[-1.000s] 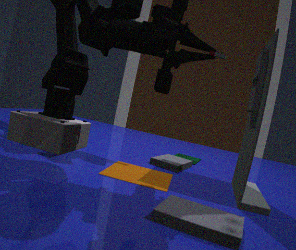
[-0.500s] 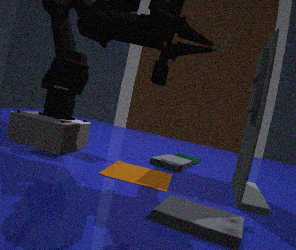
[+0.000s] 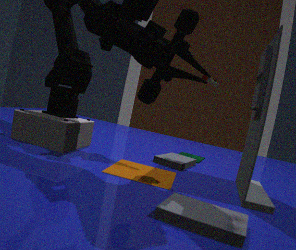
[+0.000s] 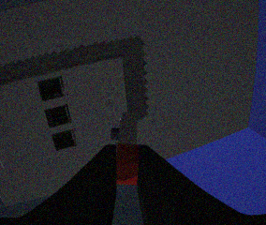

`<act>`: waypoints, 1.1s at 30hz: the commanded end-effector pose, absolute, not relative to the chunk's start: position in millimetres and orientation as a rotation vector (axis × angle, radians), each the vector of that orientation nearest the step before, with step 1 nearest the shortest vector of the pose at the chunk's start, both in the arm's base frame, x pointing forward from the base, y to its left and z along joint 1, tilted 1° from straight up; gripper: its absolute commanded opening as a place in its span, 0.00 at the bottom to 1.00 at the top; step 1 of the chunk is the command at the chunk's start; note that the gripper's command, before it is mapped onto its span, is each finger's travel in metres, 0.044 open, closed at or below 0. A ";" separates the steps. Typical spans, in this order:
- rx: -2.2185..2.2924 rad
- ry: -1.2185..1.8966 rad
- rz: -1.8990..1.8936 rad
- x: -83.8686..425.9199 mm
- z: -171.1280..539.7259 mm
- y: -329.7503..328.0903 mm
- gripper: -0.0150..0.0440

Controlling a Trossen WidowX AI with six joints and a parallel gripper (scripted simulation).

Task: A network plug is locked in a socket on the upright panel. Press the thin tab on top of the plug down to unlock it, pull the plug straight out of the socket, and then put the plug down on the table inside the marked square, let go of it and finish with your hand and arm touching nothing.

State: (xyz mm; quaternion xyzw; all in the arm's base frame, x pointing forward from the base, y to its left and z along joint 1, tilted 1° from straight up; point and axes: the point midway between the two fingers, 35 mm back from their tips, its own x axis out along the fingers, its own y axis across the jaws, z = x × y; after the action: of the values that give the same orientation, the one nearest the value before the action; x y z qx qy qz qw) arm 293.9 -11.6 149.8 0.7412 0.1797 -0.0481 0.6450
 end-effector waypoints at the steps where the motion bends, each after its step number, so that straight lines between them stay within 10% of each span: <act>1: 1.687 0.447 -0.240 290.6 131.5 -15.2 0.25; 33: 1.510 0.661 -0.829 234.5 46.4 -29.7 0.25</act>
State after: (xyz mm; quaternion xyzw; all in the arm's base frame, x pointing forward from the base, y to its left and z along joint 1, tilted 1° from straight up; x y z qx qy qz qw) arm 233.9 -29.0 49.6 0.6551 0.2856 -0.3567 0.6017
